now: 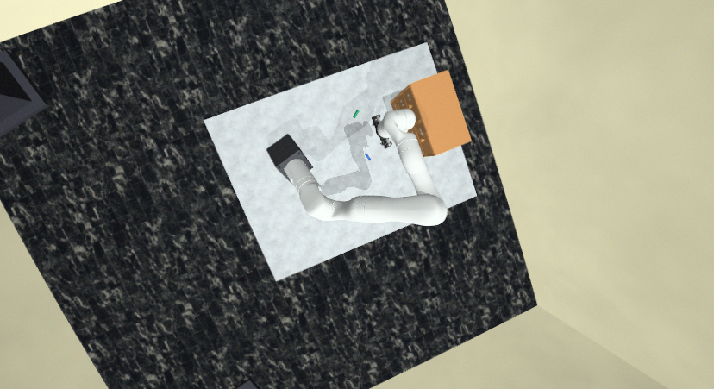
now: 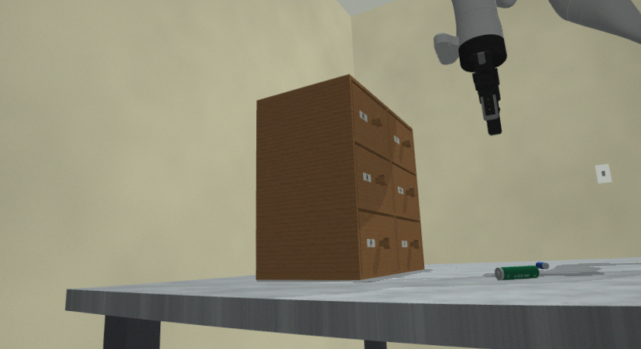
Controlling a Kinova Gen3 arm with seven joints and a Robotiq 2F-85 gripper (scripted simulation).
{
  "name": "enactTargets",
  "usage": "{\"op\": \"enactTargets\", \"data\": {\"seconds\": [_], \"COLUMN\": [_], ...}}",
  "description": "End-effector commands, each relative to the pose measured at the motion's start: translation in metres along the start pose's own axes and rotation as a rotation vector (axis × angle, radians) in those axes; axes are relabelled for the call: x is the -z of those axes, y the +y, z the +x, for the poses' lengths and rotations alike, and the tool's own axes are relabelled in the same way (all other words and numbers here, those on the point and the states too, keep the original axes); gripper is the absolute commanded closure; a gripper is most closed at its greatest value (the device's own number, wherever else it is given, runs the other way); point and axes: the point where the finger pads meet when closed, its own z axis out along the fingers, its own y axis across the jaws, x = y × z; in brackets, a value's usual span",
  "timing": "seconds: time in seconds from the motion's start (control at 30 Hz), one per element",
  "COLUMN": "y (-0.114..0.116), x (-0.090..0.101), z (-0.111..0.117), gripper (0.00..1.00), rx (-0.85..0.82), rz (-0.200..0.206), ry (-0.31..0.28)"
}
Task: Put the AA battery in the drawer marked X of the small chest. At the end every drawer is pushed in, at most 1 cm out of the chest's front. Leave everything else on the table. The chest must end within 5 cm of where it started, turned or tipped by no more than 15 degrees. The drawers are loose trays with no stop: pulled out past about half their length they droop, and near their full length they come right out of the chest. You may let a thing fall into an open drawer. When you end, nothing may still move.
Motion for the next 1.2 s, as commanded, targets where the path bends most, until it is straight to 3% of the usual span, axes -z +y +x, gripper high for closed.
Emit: {"op": "enactTargets", "data": {"seconds": [0.0, 0.3, 1.17], "y": [0.034, 0.061, 0.062], "x": [0.006, 0.005, 0.003], "z": [0.013, 0.018, 0.020], "gripper": [0.00, 0.00, 0.00], "rx": [-0.046, -0.046, -0.046], "rz": [0.014, 0.014, 0.012], "ry": [0.006, 0.006, 0.029]}}
